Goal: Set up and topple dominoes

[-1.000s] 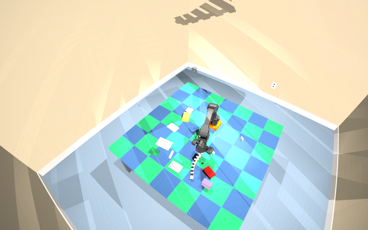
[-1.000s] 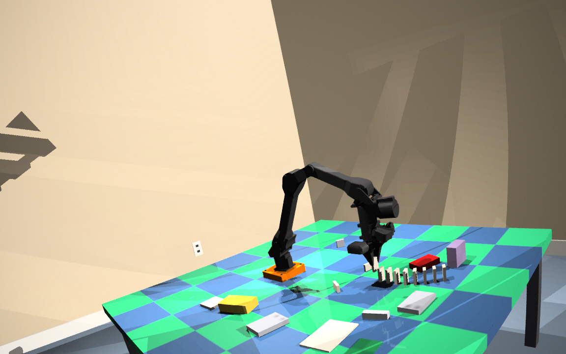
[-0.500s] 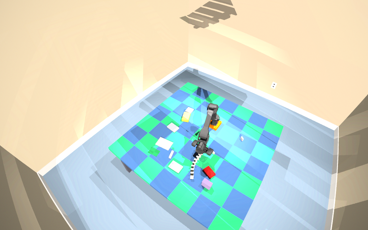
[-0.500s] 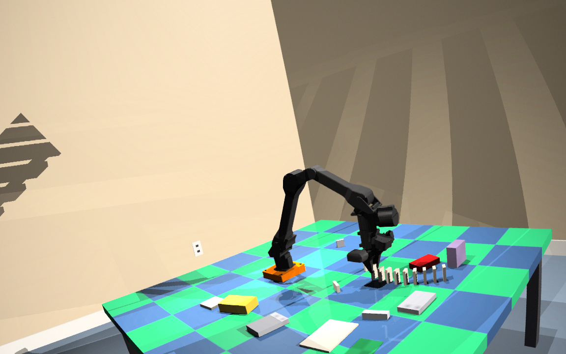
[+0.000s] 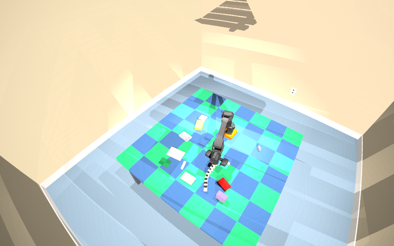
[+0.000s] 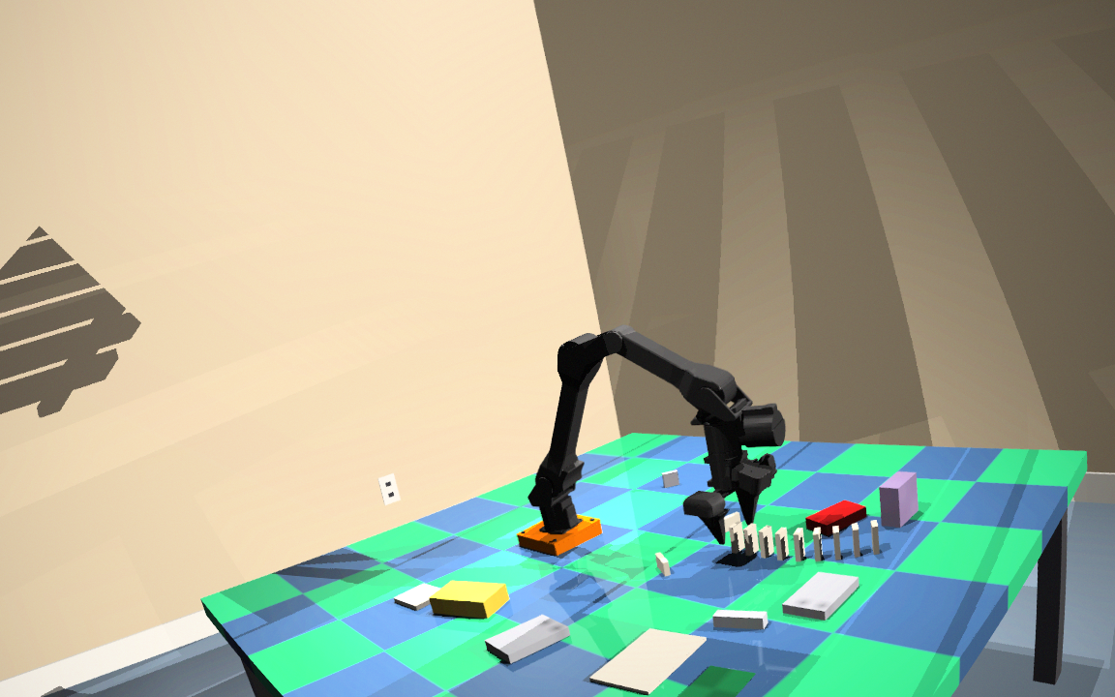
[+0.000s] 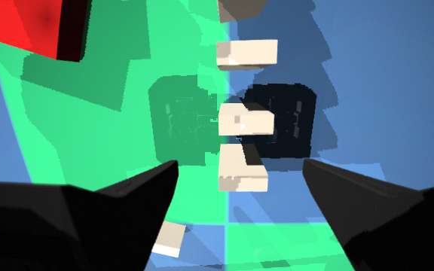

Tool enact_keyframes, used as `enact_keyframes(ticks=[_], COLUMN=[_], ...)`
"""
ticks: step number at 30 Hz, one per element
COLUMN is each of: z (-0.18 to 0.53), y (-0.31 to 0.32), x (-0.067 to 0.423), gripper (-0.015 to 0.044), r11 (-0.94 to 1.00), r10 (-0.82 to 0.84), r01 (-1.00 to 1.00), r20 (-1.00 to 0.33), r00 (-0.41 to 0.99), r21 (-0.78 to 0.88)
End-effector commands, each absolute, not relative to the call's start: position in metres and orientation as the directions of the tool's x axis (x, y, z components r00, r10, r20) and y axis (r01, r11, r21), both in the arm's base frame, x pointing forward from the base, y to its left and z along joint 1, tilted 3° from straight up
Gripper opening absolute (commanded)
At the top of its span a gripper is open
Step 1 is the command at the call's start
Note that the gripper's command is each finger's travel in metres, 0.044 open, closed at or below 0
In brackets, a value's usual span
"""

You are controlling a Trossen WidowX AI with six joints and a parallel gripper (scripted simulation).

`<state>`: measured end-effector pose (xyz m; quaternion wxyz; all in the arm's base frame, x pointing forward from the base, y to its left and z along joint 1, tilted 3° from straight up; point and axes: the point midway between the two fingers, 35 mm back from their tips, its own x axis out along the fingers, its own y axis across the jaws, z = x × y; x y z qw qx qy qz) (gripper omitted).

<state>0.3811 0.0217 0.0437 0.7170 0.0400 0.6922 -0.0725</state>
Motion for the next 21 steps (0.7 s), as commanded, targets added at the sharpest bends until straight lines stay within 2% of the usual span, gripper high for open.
enact_keyframes(ticks=[1, 4, 13, 17, 19, 21], z=[0.042, 0.05, 0.166, 0.174, 0.17, 0.156], y=[0.021, 0.022, 0.028, 0.029, 0.035, 0.052], x=[0.38, 0.382, 0.38, 0.378, 0.376, 0.37], gripper=[0.044, 0.044, 0.044, 0.044, 0.044, 0.044], r11=[0.987, 0.987, 0.986, 0.986, 0.996, 0.989], r10=[-0.053, -0.053, -0.048, -0.048, -0.048, -0.047], r01=[0.154, 0.154, 0.159, 0.159, 0.082, -0.137], r20=[-0.998, -0.998, -0.998, -0.998, -0.998, -0.998], r00=[0.028, 0.028, 0.031, 0.031, 0.031, 0.03], r21=[-0.048, -0.048, -0.043, -0.043, -0.045, -0.05])
